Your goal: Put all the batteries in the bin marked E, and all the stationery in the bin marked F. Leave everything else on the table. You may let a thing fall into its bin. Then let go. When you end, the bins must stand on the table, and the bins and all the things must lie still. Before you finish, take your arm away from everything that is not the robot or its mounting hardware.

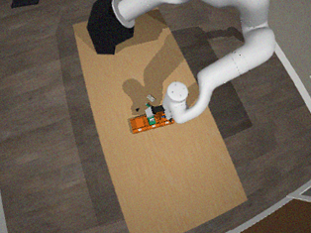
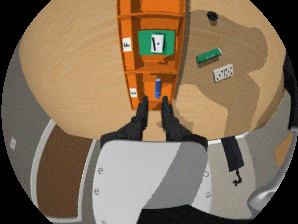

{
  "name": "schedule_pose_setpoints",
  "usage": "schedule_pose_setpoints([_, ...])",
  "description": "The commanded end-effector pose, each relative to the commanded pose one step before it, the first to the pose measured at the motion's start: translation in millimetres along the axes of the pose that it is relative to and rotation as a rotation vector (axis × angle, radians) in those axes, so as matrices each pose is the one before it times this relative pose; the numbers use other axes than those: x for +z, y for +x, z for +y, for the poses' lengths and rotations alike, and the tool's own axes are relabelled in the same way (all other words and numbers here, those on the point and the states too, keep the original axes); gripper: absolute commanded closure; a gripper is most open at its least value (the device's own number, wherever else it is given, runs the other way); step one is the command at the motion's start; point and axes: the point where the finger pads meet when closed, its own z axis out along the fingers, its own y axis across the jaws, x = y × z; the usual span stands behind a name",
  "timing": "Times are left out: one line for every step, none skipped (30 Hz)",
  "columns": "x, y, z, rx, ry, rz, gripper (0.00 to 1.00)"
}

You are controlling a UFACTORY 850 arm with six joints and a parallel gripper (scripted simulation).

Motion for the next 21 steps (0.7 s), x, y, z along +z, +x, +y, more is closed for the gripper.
schedule_pose_setpoints([-2.23, 5.16, 5.78, 0.04974, 0.00117, 0.00017, 0.72])
schedule_pose_setpoints([-1.48, 5.5, 6.1, 0.05001, 0.0, 0.00001, 0.72])
schedule_pose_setpoints([-1.48, 5.8, 5.82, 0.05, 0.0, 0.00001, 0.72])
schedule_pose_setpoints([-1.48, 6.08, 5.52, 0.04156, 0.00003, -0.00003, 0.72])
schedule_pose_setpoints([-1.48, 6.31, 5.26, 0.03194, 0.00012, -0.00009, 0.72])
schedule_pose_setpoints([-1.48, 6.47, 5.05, 0.0378, 0.00012, -0.00007, 0.72])
schedule_pose_setpoints([0.0, 0.0, 0.0, 0.0, 0.0, 0.0, 0.72])
schedule_pose_setpoints([0.0, 0.0, 0.0, 0.0, 0.0, 0.0, 0.72])
schedule_pose_setpoints([-1.49, 6.67, 4.77, 0.08872, -0.00028, 0.00025, 0.72])
schedule_pose_setpoints([-1.48, 7.06, 4.2, 0.04665, 0.00002, 0.0, 0.72])
schedule_pose_setpoints([-1.48, 7.24, 3.87, 0.0246, 0.00017, -0.00012, 0.72])
schedule_pose_setpoints([-1.49, 7.33, 3.69, 0.03328, 0.0003, -0.00024, 0.72])
schedule_pose_setpoints([-1.49, 7.45, 3.44, 0.03853, 0.00033, -0.00024, 0.72])
schedule_pose_setpoints([-1.49, 7.58, 3.14, 0.04004, 0.00022, -0.00011, 0.72])
schedule_pose_setpoints([-1.49, 7.7, 2.84, 0.03974, 0.00008, 0.00001, 0.72])
schedule_pose_setpoints([-1.49, 7.81, 2.53, 0.03914, 0.00003, 0.00003, 0.72])
schedule_pose_setpoints([-1.07, 5.67, 1.59, 0.03886, 0.00006, -0.00001, 0.72])
schedule_pose_setpoints([-0.02, -0.02, -0.07, 0.03881, 0.00008, -0.00004, 0.72])
schedule_pose_setpoints([0.0, 0.01, 0.01, 0.03859, 0.00015, -0.00003, 0.72])
schedule_pose_setpoints([0.0, 0.01, 0.01, 0.03773, 0.00021, -0.00002, 0.72])
schedule_pose_setpoints([0.0, 0.0, 0.01, 0.03625, 0.00036, -0.00021, 0.72])
